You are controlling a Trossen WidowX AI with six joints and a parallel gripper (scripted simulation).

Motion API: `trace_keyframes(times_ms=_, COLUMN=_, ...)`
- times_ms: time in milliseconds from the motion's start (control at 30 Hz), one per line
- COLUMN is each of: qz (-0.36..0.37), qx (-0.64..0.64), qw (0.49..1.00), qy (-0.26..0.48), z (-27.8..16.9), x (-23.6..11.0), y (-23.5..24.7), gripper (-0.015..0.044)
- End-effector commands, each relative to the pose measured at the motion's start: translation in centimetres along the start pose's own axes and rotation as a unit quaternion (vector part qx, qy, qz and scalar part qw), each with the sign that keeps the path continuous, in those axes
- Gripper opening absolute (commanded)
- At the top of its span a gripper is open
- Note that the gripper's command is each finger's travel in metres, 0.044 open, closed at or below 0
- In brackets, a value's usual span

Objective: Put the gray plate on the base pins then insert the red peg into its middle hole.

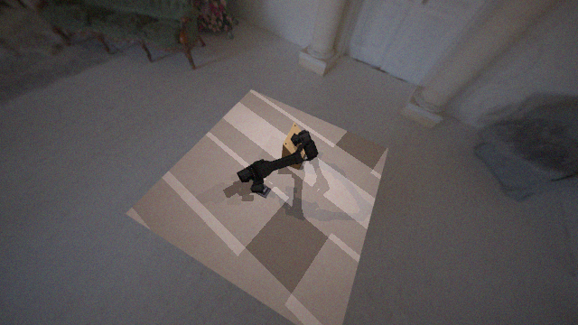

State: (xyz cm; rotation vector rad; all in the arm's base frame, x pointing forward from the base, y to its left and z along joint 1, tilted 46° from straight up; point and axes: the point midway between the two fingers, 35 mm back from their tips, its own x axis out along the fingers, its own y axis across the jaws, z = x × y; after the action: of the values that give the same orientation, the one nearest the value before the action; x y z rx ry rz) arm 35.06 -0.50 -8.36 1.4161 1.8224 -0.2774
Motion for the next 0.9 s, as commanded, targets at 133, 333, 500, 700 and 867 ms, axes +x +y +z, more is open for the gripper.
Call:
trace_keyframes(times_ms=133, qz=0.001, qx=-0.002, qw=1.0, qy=-0.002, z=0.1, x=-0.13, y=0.09, gripper=0.0)
trace_keyframes(times_ms=333, qz=0.001, qx=-0.002, qw=1.0, qy=-0.002, z=0.1, x=-0.13, y=0.09, gripper=0.0)
trace_keyframes(times_ms=500, qz=0.001, qx=-0.002, qw=1.0, qy=-0.002, z=0.1, x=-0.13, y=0.09, gripper=0.0)
trace_keyframes(times_ms=700, qz=0.0, qx=0.0, qw=1.0, qy=0.0, z=0.02, x=-0.02, y=0.04, gripper=0.0)
trace_keyframes(times_ms=867, qz=0.0, qx=0.0, qw=1.0, qy=0.0, z=0.06, x=-0.02, y=0.07, gripper=0.0)
